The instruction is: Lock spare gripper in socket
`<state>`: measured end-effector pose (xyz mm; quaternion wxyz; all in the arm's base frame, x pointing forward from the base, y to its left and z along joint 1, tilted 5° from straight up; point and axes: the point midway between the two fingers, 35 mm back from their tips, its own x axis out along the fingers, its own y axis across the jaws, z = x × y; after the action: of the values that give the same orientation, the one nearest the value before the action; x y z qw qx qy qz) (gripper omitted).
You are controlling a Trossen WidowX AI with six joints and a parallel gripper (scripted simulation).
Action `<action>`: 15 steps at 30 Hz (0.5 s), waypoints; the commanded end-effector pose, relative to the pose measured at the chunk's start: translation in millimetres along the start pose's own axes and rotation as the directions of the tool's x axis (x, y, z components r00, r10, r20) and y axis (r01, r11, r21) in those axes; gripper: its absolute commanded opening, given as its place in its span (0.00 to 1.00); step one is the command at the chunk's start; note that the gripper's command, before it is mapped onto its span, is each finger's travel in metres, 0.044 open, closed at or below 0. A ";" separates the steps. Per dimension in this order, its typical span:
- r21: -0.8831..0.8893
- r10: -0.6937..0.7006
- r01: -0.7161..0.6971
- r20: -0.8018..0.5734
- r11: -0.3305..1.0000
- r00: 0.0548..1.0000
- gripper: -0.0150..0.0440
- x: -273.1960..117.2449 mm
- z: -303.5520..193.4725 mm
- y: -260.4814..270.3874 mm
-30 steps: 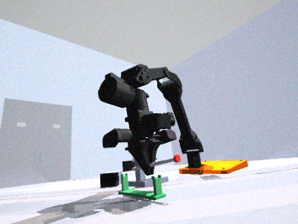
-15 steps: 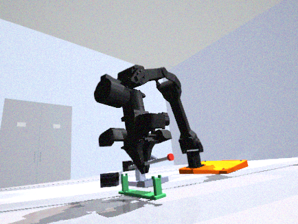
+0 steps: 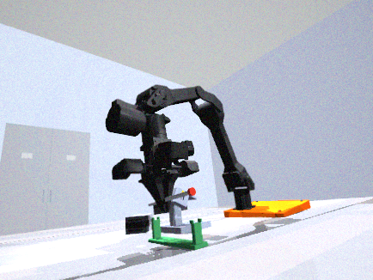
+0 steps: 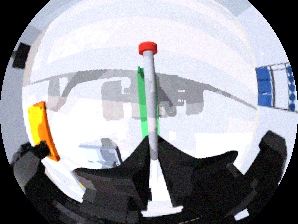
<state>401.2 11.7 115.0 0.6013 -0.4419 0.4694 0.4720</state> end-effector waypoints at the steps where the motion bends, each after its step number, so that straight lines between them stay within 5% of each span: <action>1: -0.009 0.002 -0.002 0.006 1.000 1.000 0.25 0.8 0.3 0.4; 15: -0.010 -0.008 0.008 0.002 1.000 1.000 0.25 20.8 -2.0 0.2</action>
<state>404.5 12.7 100.5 0.6033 -0.4467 0.4639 0.4703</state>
